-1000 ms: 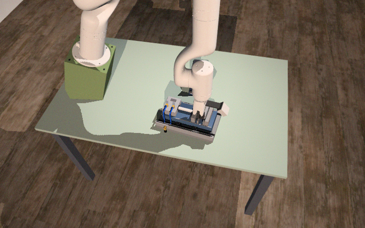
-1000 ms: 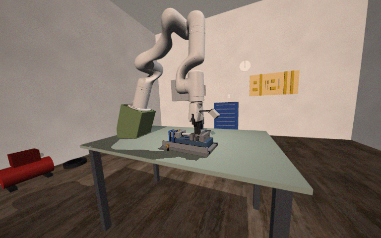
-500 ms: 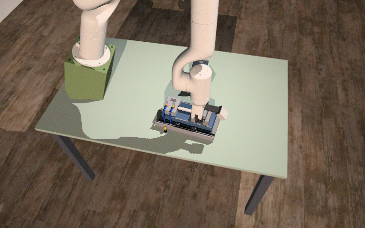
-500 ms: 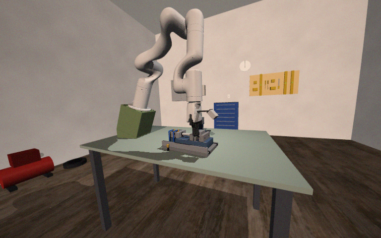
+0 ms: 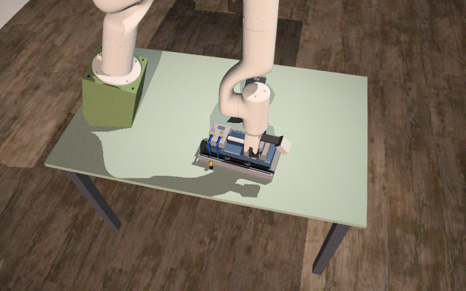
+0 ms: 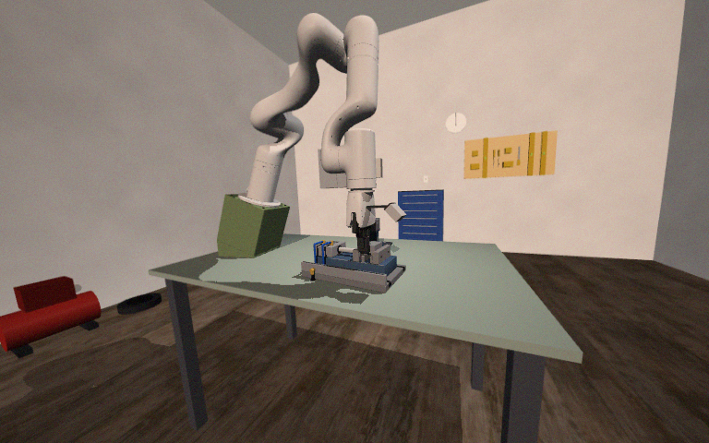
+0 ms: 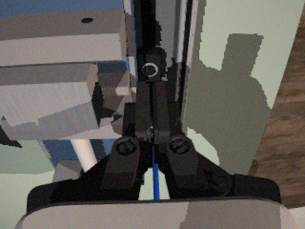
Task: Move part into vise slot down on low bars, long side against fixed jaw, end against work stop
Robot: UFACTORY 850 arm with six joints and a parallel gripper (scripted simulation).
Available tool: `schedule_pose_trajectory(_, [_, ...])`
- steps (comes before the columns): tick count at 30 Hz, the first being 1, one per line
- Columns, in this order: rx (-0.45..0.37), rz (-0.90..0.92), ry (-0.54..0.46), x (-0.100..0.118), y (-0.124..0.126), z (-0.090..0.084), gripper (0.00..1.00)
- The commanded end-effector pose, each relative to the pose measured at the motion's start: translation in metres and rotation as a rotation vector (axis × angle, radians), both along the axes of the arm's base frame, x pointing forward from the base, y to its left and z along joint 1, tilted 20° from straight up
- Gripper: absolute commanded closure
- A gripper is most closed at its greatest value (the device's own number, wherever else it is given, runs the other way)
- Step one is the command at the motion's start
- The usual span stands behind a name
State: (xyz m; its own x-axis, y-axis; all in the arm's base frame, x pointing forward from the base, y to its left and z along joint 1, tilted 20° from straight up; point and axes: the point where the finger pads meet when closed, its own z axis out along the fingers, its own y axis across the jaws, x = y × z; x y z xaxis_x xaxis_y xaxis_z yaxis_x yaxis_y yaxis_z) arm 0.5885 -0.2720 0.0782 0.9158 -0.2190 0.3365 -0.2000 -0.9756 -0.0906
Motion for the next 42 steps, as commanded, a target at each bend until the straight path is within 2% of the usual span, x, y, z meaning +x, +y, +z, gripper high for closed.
schedule_pose_trajectory(1, [-0.001,0.0,-0.001,-0.001,-0.001,0.004,1.0])
schedule_pose_trajectory(8, [-0.001,0.0,-0.001,-0.003,-0.001,0.011,1.0])
schedule_pose_trajectory(22, [-0.001,0.0,-0.001,-0.015,-0.001,0.043,1.0])
schedule_pose_trajectory(33, [-0.001,0.0,-0.001,-0.02,-0.001,0.056,1.0])
schedule_pose_trajectory(42, [-0.001,0.0,-0.001,-0.021,-0.001,0.058,1.0])
